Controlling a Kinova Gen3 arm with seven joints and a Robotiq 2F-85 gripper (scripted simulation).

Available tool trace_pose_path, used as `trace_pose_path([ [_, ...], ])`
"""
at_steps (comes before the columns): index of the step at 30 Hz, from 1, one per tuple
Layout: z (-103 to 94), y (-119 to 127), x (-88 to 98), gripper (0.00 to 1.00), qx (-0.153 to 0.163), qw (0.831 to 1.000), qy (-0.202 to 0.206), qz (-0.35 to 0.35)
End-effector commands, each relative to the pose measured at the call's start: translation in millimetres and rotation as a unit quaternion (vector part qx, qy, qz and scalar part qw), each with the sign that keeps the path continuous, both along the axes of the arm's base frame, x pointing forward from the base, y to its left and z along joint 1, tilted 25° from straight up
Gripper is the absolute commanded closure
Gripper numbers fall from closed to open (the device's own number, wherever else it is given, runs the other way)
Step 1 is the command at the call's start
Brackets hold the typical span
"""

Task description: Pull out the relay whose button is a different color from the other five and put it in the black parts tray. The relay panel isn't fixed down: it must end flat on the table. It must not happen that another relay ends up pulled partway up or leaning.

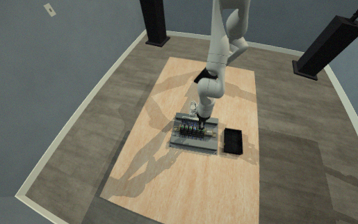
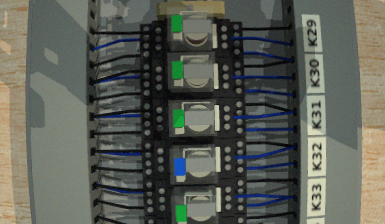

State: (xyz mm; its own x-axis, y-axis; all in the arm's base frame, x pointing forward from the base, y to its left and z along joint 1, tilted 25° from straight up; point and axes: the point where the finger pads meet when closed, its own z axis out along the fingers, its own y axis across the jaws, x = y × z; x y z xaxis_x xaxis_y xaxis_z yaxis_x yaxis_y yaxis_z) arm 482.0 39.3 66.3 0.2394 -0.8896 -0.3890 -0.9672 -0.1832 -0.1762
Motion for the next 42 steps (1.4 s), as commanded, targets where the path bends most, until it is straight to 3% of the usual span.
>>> trace_pose_path([
  [1, 0.6, 0, 0.5, 0.39, 0.0, 1.0, -0.001, 0.0],
  [8, 0.0, -1, 0.8, 0.39, 0.0, 1.0, -0.001, 0.0],
  [19, -15.9, -23, 9.2, 0.39, 0.0, 1.0, -0.001, 0.0],
  [42, -16.0, -23, 9.3, 0.39, 0.0, 1.0, -0.001, 0.0],
])
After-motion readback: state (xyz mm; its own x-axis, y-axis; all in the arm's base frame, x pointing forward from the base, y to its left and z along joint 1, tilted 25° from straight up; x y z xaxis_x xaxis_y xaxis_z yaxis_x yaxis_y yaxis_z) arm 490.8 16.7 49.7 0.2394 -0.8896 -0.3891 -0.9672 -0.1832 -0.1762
